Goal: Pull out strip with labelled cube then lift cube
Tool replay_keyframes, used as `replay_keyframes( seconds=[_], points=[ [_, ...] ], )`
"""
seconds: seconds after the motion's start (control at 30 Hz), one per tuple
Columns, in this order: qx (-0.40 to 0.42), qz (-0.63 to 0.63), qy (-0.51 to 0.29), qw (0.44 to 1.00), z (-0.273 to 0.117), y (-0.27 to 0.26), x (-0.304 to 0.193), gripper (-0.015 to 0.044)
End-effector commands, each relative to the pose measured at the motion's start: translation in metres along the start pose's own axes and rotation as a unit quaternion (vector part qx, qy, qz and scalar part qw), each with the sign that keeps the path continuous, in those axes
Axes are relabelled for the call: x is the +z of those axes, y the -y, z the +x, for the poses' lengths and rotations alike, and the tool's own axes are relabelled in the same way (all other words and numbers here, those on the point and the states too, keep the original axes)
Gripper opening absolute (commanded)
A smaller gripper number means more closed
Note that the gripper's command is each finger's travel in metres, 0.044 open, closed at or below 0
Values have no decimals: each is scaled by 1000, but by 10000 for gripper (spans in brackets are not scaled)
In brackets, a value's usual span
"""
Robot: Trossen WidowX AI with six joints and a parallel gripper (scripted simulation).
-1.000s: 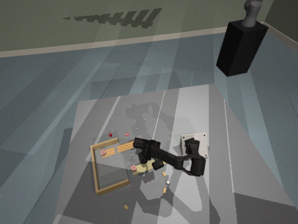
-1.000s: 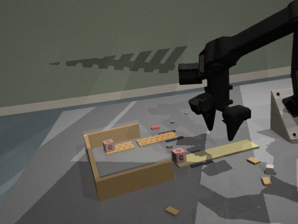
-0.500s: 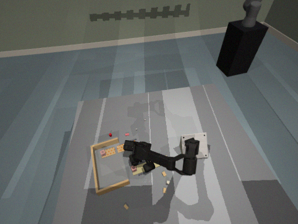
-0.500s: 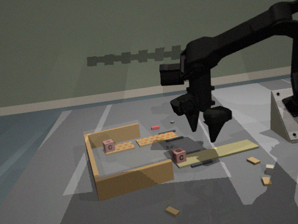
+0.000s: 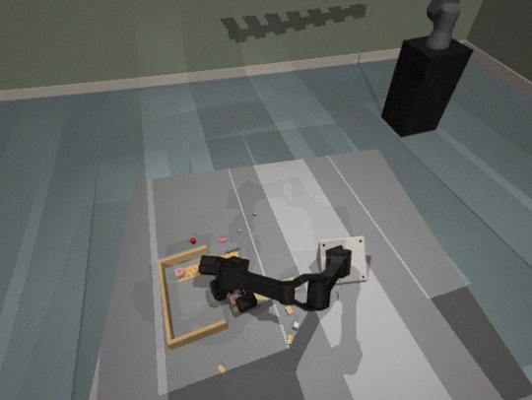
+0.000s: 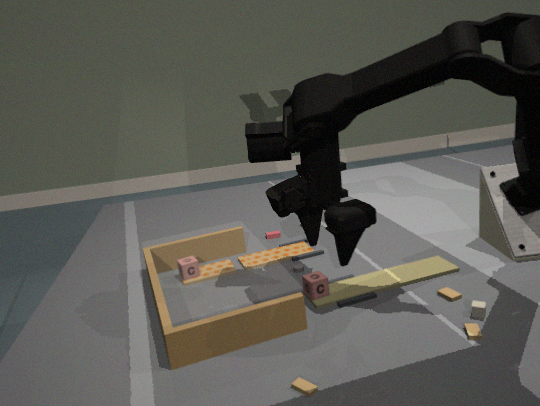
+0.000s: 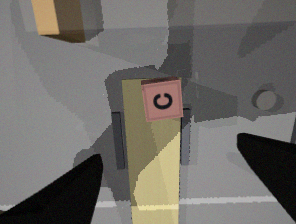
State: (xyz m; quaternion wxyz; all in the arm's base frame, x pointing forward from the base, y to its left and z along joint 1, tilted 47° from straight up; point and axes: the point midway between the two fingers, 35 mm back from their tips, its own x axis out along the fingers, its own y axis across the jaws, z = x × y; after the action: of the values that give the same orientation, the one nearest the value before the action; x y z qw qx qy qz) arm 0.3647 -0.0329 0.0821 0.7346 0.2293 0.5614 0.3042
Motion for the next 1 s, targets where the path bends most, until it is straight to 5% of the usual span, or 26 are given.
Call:
replay_keyframes(
  seconds=[0.0, 0.13, 0.37, 0.97],
  points=[
    [3, 4, 0, 1000, 1, 2, 15, 440],
    [3, 3, 0, 1000, 1, 3, 24, 440],
    [3, 3, 0, 1000, 9, 3, 25, 256],
    [3, 3, 1, 1000, 39, 3, 26, 250]
  ],
)
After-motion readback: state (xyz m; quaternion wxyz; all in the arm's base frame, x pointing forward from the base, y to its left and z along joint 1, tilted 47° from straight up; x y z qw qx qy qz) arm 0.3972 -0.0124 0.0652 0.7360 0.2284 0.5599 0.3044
